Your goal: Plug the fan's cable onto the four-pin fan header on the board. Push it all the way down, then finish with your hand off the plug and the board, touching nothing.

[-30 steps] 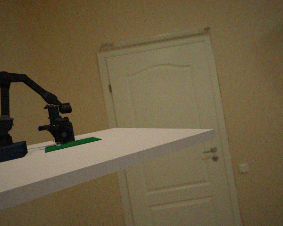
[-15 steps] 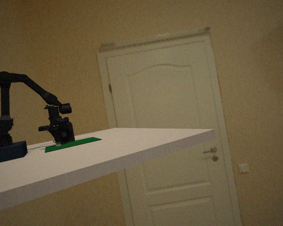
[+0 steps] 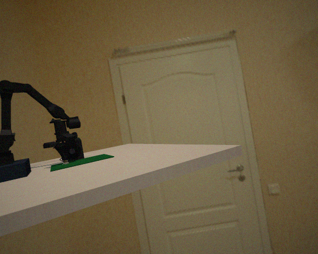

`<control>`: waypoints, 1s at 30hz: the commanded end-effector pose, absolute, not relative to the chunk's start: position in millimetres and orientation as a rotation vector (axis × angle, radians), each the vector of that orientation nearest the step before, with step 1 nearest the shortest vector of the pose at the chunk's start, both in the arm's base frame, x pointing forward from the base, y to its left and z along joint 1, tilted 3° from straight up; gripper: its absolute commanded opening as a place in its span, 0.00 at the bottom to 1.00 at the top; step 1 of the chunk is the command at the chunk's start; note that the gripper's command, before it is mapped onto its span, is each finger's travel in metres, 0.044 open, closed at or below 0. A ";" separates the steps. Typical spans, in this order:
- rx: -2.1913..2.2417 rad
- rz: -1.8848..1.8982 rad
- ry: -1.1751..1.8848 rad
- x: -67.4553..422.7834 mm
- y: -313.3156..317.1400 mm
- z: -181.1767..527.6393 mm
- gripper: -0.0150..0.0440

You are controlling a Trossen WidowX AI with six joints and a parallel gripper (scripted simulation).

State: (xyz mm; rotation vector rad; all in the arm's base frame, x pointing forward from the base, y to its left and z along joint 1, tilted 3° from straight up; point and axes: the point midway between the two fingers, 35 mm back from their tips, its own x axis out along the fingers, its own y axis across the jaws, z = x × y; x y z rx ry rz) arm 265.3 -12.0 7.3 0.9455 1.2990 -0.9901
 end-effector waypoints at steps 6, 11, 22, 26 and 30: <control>0.940 -0.987 1.297 265.8 -12.7 4.0 0.25; 0.940 -0.987 1.297 265.9 -12.9 0.3 0.25; 0.940 -0.987 1.297 266.0 -13.2 -7.4 0.25; 0.943 -0.992 1.298 265.3 -13.2 -7.4 0.30; 0.943 -0.992 1.298 265.3 -13.2 -7.4 0.48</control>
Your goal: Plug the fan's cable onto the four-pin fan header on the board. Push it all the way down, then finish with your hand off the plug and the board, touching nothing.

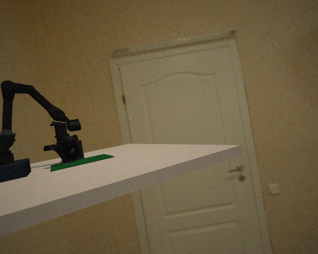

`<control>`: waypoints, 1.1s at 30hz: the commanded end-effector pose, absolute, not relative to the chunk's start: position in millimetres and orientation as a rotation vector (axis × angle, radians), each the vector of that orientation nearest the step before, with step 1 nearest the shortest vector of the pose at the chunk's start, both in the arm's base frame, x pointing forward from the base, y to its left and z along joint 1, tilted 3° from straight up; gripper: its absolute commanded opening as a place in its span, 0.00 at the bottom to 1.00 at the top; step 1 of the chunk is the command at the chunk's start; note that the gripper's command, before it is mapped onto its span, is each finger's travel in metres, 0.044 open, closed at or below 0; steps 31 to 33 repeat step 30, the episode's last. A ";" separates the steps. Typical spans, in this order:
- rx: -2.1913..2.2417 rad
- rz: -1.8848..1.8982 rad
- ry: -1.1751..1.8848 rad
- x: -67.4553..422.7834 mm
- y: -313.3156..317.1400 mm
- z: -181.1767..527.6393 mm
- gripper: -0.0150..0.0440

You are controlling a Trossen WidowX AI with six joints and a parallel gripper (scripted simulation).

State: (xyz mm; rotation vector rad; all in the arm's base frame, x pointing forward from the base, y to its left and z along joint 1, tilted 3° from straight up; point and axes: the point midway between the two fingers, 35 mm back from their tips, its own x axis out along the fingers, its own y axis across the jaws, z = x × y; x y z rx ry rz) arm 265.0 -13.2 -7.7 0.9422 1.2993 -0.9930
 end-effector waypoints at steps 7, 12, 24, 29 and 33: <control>0.943 -0.992 1.298 265.3 -13.2 -7.4 0.69; 0.941 -0.987 1.297 264.7 -10.6 44.5 0.69; 0.935 -0.990 1.290 290.5 -104.8 54.6 0.69; 0.933 -0.992 1.288 291.5 -128.6 55.5 0.69; 0.933 -0.992 1.288 291.5 -128.6 55.5 0.69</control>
